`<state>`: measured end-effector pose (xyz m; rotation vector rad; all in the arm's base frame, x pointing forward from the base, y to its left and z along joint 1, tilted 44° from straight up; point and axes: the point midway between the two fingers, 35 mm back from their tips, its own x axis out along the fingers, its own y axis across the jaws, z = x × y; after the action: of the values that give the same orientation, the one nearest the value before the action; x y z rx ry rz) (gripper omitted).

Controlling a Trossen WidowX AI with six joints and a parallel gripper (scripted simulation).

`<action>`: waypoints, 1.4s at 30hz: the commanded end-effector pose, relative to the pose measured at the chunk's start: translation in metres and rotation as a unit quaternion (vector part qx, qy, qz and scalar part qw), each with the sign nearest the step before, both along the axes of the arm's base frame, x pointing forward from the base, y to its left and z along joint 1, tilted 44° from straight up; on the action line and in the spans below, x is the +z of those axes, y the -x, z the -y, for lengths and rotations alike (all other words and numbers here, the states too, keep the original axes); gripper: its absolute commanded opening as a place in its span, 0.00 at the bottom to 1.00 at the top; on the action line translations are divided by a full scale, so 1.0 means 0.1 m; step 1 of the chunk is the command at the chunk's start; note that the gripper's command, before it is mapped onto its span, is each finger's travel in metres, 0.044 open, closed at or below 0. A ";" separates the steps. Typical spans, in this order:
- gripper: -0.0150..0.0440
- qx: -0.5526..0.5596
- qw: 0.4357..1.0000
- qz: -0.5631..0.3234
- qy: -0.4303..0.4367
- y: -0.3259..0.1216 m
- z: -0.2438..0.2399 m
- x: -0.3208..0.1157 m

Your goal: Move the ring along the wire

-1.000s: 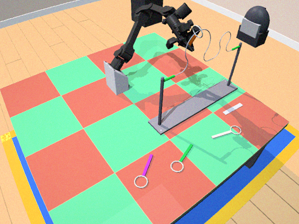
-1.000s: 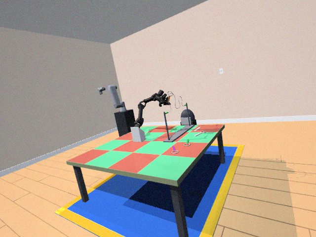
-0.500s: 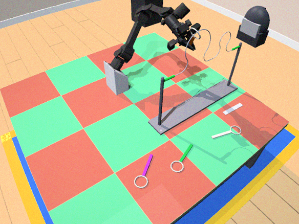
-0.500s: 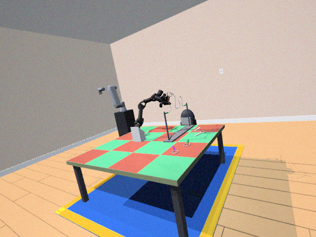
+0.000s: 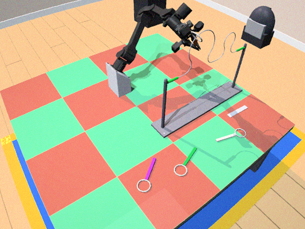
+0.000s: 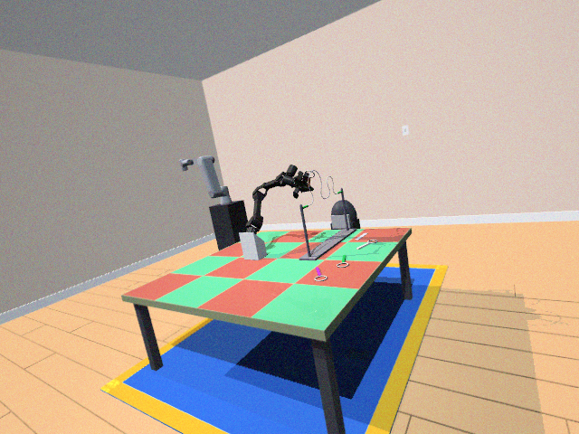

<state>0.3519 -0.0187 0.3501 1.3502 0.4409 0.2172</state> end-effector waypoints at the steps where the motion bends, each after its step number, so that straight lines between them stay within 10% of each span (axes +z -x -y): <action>1: 0.00 0.001 1.000 0.000 -0.024 0.00 -0.01 0.00; 42: 0.00 0.005 0.961 0.015 -0.276 0.01 0.02 0.16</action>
<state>0.3511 -0.0201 0.3669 1.8530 0.3751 0.3813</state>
